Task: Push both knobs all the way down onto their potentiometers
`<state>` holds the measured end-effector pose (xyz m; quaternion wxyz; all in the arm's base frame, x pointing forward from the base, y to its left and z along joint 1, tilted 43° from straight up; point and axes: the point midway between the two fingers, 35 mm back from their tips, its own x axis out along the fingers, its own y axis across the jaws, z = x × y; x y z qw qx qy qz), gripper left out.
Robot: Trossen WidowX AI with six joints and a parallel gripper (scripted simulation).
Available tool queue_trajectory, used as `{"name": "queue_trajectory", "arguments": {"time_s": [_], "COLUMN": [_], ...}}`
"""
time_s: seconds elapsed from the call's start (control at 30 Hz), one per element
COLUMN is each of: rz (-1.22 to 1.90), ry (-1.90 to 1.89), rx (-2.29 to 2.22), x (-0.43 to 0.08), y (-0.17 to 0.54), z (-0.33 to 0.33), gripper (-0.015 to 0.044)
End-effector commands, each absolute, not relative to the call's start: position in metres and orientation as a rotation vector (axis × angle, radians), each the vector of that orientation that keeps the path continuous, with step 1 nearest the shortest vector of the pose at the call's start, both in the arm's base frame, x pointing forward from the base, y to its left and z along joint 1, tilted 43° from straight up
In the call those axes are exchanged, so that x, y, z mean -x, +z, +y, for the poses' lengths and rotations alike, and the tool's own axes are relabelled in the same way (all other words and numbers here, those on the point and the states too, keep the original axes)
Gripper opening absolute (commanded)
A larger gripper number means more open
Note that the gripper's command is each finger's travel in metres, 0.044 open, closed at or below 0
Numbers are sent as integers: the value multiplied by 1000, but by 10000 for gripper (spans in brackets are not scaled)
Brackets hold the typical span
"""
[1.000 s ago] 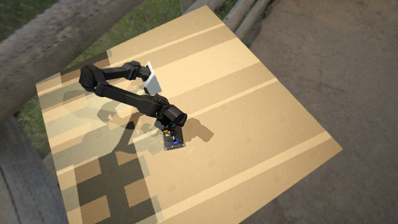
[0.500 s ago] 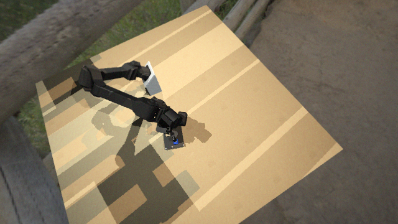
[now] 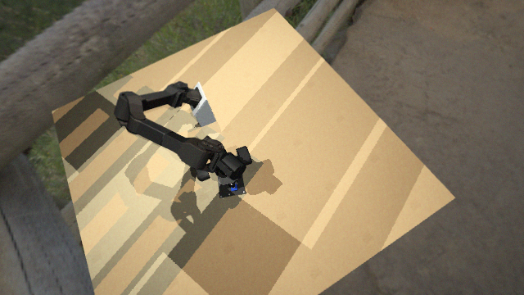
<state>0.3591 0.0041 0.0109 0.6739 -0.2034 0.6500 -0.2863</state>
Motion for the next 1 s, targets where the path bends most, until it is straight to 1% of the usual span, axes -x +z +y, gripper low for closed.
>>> {"name": "queue_trajectory", "arguments": {"time_s": [0.0,0.3,0.97], "rz": [1517,1602,1604], "ry": [-538,-334,-330], "rx": [595,832,838], "x": [-371,-392,-392], "y": [17,29,12], "z": [6,9,-7], "gripper": [0,0,0]}}
